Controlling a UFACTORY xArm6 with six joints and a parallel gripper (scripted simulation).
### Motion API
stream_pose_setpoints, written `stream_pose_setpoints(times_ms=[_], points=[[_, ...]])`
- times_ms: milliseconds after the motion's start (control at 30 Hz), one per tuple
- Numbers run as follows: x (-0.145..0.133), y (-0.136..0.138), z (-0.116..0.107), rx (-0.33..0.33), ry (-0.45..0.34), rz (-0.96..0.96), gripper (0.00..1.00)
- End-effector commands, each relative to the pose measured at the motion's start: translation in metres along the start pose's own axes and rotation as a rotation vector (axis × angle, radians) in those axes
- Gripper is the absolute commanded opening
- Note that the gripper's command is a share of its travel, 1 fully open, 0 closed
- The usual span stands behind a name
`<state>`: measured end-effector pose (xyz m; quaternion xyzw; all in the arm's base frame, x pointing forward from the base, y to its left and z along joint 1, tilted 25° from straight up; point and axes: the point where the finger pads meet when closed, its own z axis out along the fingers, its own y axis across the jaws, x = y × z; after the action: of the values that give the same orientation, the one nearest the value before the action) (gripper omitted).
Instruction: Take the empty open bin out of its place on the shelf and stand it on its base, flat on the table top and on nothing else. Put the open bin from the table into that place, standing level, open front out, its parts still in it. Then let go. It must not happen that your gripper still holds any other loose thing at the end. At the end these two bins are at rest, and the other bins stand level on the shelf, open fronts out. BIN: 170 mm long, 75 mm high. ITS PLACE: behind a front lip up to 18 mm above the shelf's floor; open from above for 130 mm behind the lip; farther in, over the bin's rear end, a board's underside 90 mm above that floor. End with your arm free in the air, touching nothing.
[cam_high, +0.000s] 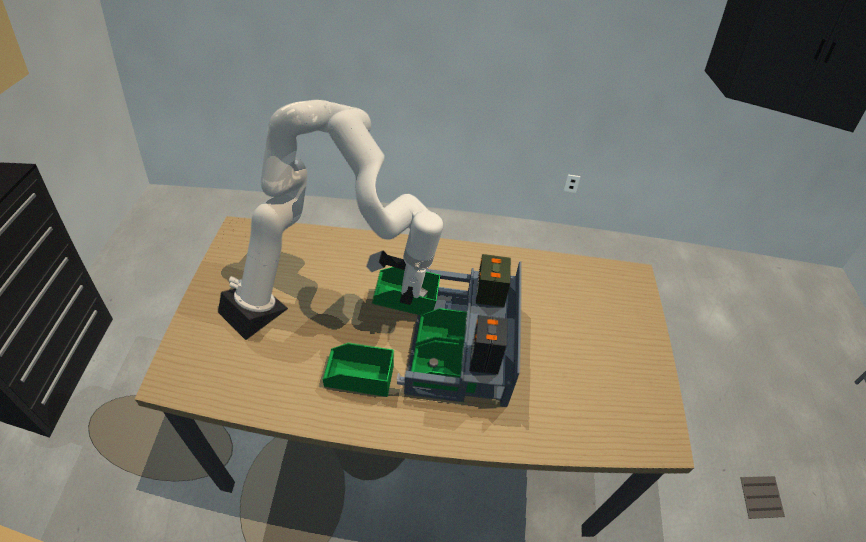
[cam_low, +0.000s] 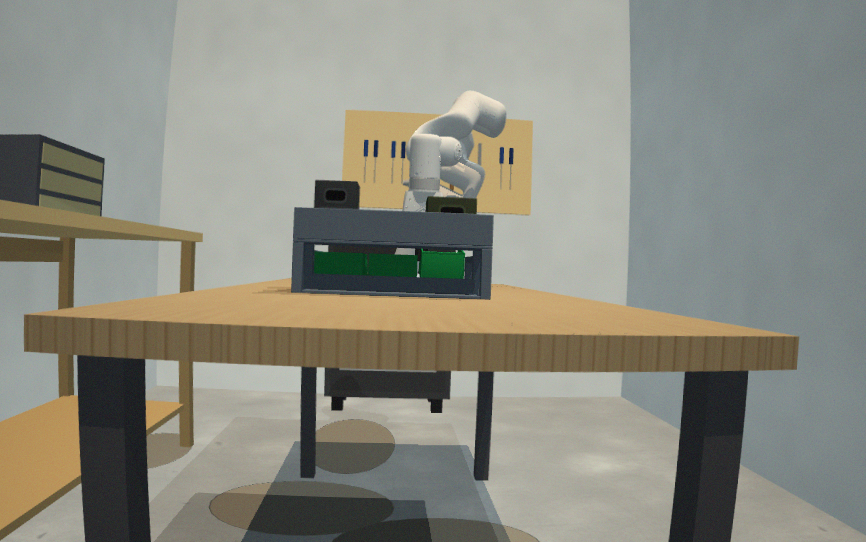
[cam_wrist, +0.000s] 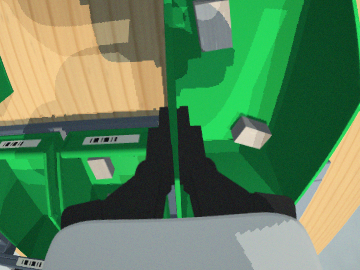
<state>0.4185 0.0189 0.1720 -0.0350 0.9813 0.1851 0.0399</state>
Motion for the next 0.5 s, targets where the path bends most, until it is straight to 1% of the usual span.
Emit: stream_pose_setpoints(times_ms=[0, 467], points=[[-0.006, 0.000, -0.002, 0.001, -0.004, -0.001, 0.00], [-0.019, 0.000, -0.004, 0.001, -0.004, -0.001, 0.00]])
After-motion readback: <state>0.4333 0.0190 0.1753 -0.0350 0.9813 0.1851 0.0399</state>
